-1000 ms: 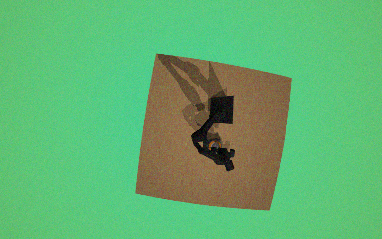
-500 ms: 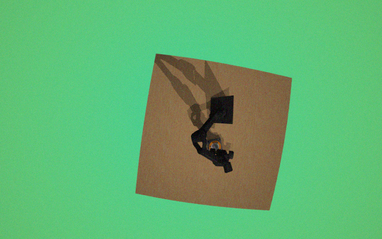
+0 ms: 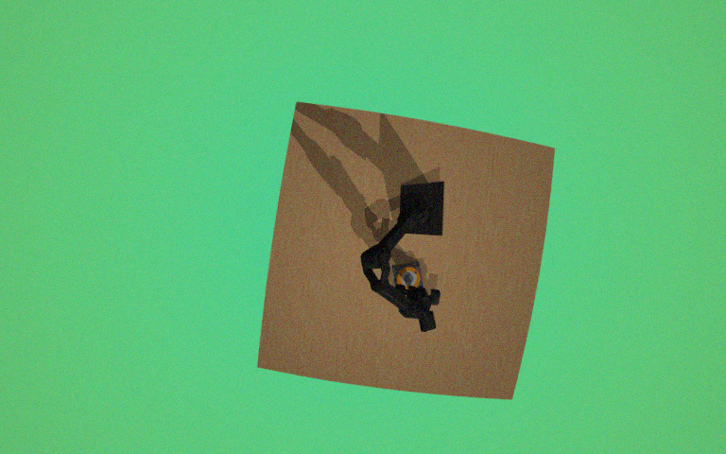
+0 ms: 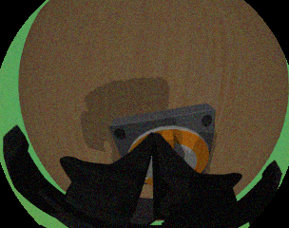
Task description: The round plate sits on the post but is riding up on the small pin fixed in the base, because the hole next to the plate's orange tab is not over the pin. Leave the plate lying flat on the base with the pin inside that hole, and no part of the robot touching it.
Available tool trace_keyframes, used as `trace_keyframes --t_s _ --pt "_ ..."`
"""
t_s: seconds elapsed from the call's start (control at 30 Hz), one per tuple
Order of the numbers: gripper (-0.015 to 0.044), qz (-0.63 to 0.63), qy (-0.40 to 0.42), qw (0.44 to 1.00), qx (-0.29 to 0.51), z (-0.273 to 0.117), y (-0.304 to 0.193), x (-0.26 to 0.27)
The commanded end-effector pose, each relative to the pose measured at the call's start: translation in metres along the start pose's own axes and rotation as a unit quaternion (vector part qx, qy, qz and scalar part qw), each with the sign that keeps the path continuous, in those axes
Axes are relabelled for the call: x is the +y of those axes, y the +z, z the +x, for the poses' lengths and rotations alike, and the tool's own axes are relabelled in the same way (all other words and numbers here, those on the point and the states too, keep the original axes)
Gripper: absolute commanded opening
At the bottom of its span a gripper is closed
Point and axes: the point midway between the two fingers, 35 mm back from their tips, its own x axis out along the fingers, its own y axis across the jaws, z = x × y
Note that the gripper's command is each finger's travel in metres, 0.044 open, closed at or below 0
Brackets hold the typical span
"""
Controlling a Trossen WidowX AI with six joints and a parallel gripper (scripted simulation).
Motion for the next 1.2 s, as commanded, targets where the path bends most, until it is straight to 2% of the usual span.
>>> trace_keyframes --t_s 0.0,1.17 --pt "0.0 0.001 -0.003 1.0 -0.002 -0.001 0.004 -0.007" --pt "0.0 0.001 -0.004 1.0 -0.001 -0.004 -0.001 -0.05"
